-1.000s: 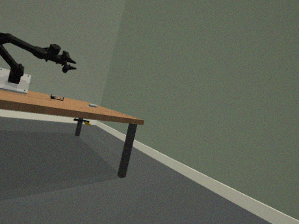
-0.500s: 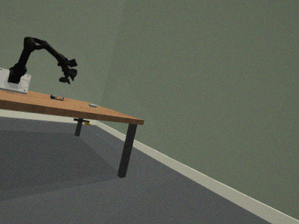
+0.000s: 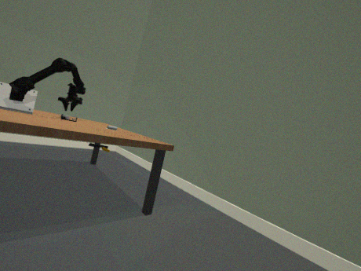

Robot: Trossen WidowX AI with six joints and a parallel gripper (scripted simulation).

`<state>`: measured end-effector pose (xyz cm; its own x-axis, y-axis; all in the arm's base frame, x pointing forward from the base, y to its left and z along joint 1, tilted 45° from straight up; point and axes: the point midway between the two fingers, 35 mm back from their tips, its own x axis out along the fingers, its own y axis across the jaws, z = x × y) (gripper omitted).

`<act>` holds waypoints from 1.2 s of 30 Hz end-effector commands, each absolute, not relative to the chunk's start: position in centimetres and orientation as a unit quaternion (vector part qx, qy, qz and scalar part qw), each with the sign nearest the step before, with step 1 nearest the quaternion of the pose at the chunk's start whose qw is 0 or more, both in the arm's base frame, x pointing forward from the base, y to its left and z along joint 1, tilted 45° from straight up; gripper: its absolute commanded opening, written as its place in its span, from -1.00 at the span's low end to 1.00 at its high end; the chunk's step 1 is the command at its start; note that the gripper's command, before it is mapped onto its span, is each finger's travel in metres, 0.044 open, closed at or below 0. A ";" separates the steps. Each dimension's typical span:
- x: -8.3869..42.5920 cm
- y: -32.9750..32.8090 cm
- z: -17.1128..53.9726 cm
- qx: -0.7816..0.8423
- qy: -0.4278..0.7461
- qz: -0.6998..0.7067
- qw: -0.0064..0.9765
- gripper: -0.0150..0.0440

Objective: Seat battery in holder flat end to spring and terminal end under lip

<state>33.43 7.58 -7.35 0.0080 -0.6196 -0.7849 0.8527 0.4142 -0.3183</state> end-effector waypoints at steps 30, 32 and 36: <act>32.2 4.8 -11.6 0.091 0.447 -0.564 0.688 0.35; 32.2 4.6 -11.8 0.091 0.447 -0.564 0.688 0.35; 32.1 4.1 -12.3 0.091 0.447 -0.564 0.688 0.35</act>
